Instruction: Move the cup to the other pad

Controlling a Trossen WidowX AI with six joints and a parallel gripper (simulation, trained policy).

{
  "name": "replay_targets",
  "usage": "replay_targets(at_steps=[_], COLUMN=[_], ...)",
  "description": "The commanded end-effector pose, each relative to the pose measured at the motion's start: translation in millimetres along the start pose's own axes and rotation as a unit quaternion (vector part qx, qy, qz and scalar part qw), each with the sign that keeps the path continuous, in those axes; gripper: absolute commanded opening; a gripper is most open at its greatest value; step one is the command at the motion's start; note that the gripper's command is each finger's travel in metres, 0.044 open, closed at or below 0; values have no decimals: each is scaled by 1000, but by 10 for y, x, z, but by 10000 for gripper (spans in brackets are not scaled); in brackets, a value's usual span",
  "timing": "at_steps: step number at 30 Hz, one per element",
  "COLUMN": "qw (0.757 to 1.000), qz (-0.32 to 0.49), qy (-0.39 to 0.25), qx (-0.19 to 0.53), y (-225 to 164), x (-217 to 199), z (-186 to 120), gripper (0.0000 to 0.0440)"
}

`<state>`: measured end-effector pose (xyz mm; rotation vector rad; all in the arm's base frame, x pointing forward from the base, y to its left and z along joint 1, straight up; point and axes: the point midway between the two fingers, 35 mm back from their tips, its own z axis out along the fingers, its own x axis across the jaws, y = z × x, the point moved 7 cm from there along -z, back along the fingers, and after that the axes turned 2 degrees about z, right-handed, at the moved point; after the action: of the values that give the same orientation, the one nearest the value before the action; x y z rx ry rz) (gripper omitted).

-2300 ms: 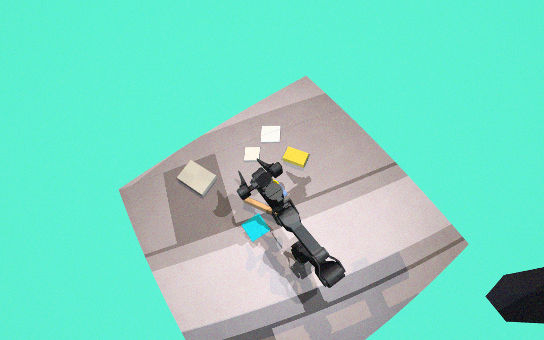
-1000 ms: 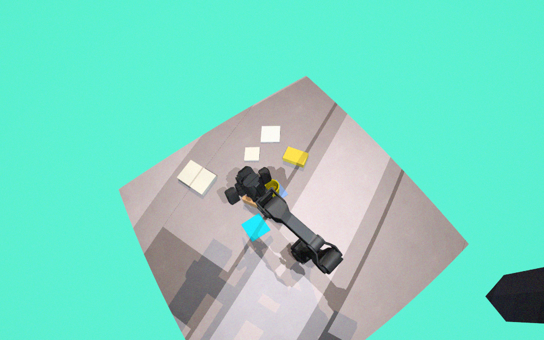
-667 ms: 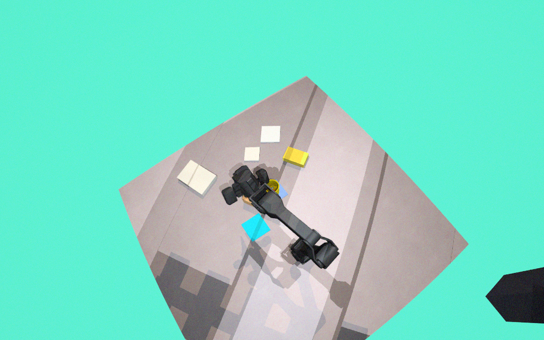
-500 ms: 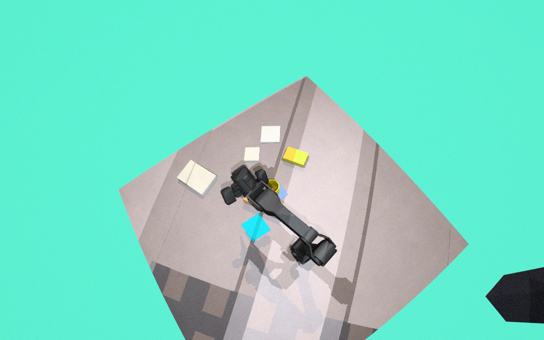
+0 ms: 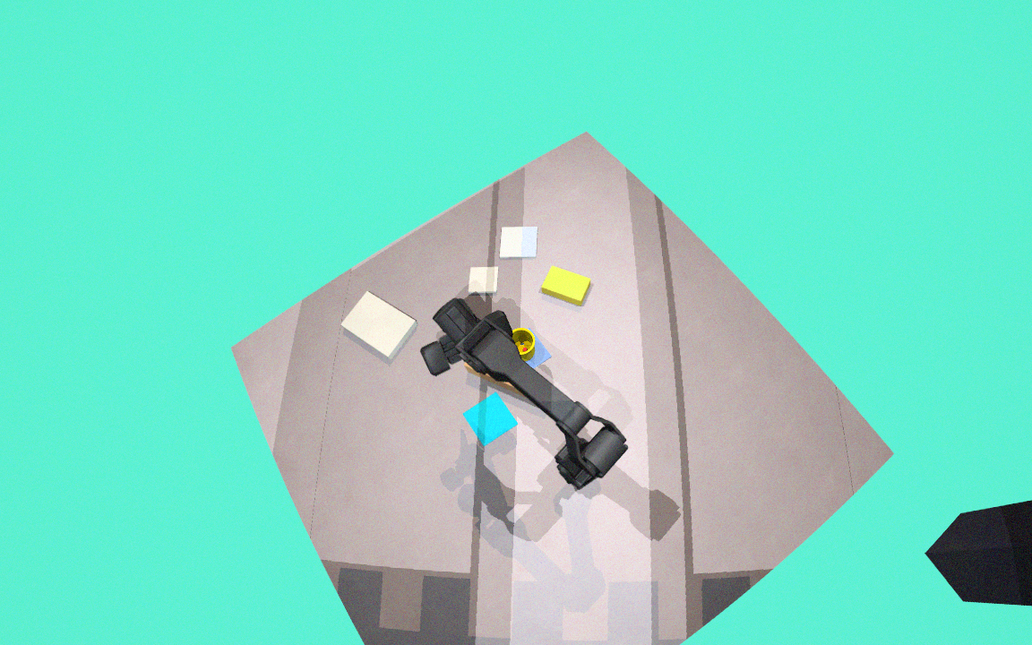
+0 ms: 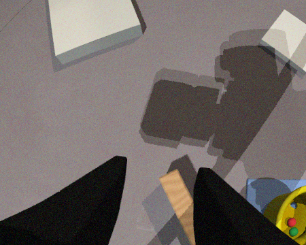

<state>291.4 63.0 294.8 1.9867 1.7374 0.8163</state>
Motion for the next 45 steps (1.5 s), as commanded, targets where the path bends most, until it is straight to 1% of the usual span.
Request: replay_targets(at_steps=[1,10,20,35,45], qw=[999,995,984,958,939], qz=[-2,-14,-37,-80,-106], qy=[-14,-41,-69,-100,-109], qx=[30,91,157,256,308], y=[3,18,31,-14,-101], x=[-7,-47,-155,-452,-681], z=[60,151,280,531,716], gripper=[131,135,125,127,134])
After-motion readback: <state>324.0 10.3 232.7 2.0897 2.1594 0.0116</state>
